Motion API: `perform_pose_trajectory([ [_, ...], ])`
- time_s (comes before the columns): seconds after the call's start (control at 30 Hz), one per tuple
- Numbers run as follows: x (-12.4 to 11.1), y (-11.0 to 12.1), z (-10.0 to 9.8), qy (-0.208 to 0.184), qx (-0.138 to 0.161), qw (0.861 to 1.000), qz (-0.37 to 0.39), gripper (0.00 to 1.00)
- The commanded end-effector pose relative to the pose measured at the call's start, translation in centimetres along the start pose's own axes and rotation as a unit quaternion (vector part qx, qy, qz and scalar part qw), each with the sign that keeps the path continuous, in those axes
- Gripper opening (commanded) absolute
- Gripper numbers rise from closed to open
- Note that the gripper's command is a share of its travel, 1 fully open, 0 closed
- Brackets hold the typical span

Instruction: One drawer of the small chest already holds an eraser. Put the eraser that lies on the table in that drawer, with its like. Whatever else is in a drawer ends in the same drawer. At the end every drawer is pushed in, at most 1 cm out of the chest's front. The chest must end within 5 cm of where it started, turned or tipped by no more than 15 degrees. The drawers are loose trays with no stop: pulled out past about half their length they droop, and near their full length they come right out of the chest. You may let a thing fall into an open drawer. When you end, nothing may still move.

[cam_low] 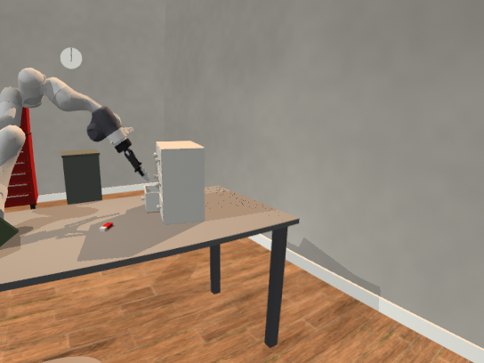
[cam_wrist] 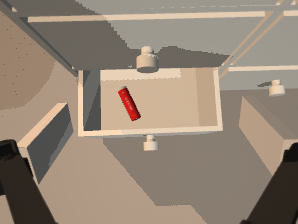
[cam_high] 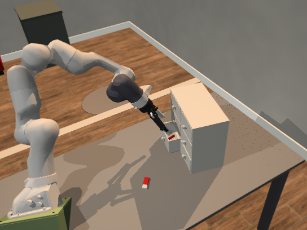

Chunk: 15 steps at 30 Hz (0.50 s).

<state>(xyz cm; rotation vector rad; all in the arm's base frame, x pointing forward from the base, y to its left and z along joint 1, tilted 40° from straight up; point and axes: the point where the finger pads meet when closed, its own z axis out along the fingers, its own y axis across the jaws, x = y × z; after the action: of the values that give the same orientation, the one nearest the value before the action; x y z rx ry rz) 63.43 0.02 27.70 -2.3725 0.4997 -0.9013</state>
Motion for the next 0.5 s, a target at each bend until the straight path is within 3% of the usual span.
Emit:
perform_pose_trajectory([
  [0.0,0.1,0.03,0.04,0.001,-0.001,1.0,-0.002,1.0],
  [0.47,0.02,0.03,-0.36,-0.007,0.0,1.0,-0.001,1.0],
])
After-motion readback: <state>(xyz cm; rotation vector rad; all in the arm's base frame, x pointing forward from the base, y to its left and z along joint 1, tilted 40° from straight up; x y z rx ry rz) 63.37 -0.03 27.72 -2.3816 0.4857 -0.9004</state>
